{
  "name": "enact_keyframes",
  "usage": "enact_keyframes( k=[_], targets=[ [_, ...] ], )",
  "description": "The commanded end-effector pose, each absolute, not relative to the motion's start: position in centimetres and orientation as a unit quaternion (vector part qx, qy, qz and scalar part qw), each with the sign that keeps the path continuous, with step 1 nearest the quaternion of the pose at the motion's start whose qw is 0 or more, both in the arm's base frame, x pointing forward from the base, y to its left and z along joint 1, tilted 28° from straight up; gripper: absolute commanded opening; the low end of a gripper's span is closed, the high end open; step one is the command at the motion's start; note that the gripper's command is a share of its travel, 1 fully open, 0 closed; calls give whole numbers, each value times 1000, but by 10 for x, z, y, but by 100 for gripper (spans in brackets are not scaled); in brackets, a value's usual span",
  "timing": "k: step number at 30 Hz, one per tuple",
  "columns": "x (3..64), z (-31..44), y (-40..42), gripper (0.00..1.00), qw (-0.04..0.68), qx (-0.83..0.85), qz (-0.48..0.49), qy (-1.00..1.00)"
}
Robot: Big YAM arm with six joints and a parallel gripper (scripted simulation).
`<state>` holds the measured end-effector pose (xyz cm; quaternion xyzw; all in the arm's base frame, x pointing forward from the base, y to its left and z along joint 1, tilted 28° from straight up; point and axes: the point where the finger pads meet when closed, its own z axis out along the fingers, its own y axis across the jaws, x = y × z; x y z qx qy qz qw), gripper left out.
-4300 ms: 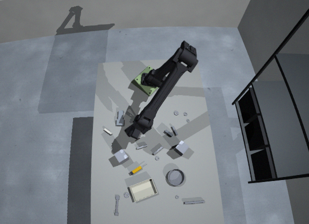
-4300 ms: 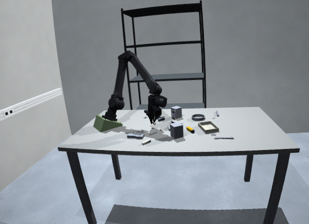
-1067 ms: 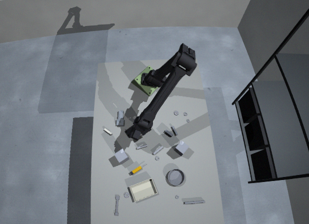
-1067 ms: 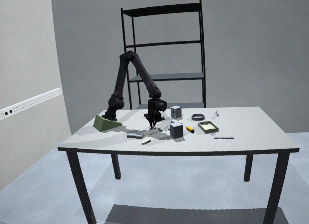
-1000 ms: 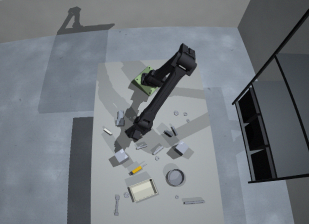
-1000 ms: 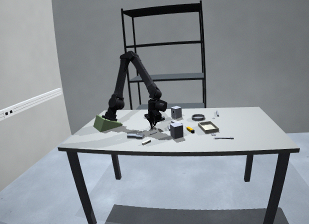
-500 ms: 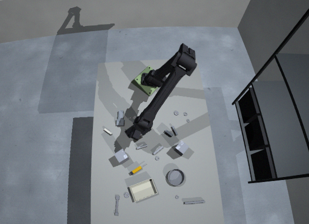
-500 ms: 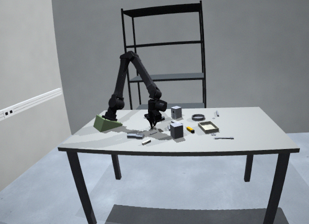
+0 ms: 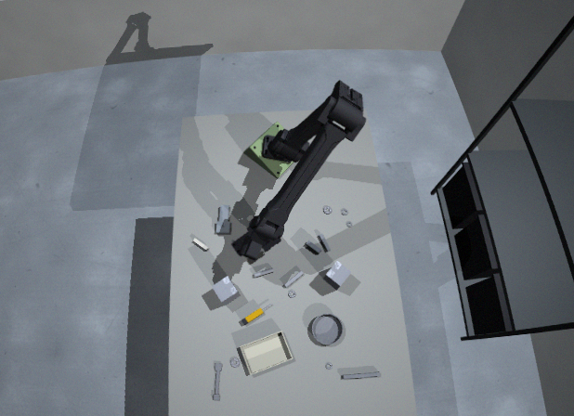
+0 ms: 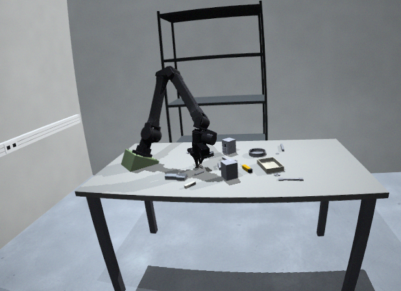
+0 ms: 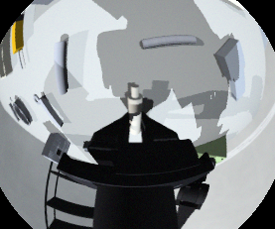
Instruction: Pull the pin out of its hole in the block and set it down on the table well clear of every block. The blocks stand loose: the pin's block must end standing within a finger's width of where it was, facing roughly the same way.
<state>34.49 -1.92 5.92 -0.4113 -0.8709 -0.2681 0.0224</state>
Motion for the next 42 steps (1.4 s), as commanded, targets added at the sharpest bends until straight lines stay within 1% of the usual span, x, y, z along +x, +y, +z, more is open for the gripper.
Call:
enact_keyframes(
  k=[1, 42],
  targets=[
    [340, 41, -9, 0, 37, -410, -269, -871],
    [337, 33, -4, 0, 43, -406, -272, -871]
  ],
)
